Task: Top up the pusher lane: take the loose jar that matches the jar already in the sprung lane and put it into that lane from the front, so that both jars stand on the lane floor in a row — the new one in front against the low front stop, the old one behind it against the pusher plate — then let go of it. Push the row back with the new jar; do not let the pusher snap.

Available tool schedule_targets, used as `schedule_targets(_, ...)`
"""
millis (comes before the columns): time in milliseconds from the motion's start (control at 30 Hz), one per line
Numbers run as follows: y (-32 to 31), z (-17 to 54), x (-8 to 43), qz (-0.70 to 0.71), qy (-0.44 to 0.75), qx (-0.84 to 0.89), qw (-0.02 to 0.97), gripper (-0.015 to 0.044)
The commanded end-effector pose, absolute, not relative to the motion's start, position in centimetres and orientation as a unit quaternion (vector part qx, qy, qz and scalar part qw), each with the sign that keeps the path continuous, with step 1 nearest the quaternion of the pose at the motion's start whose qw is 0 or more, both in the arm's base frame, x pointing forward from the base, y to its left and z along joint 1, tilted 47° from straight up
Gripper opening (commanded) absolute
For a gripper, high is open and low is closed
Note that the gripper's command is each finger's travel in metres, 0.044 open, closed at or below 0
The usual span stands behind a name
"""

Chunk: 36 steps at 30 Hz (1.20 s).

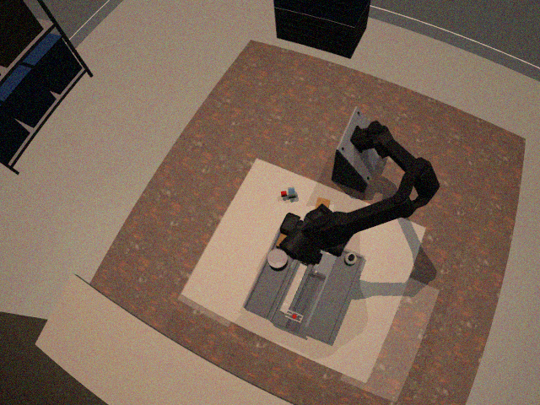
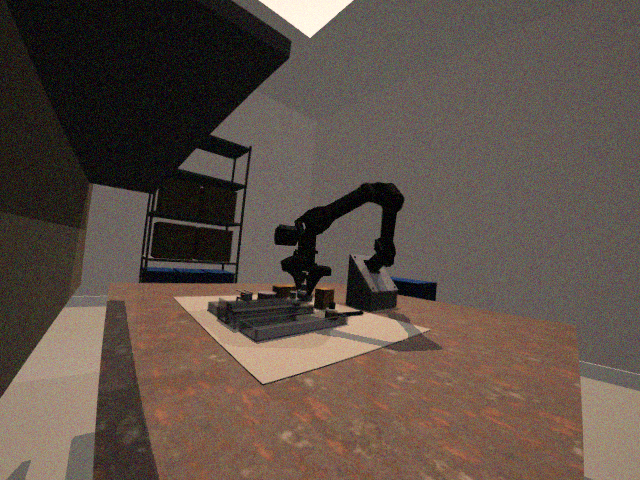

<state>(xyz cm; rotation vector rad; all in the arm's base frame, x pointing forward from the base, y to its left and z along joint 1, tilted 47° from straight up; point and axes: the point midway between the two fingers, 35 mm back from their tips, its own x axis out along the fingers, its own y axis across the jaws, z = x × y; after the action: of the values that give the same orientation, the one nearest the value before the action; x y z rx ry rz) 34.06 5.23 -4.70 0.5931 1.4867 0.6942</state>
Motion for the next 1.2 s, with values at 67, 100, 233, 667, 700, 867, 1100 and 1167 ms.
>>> schedule_targets(67, 5.09, -4.34, 35.18, 0.308, 0.640, 0.259, 0.655, 0.0000)
schedule_targets(100, 5.10, -4.34, 35.19, 0.308, 0.640, 0.259, 0.655, 0.0000)
schedule_targets(233, 5.10, -4.34, 35.24, 0.308, 0.640, 0.259, 0.655, 0.0000)
schedule_targets(667, 5.11, -4.33, 35.42, 0.308, 0.640, 0.259, 0.655, 0.0000)
schedule_targets(700, 5.11, -4.33, 35.42, 0.308, 0.640, 0.259, 0.655, 0.0000)
schedule_targets(867, 5.19, -4.41, 35.42, 0.308, 0.640, 0.259, 0.655, 0.0000)
schedule_targets(1100, 5.36, -4.57, 35.43, 0.308, 0.640, 0.259, 0.655, 0.0000)
schedule_targets(1167, 5.41, -4.62, 35.43, 0.308, 0.640, 0.259, 0.655, 0.0000)
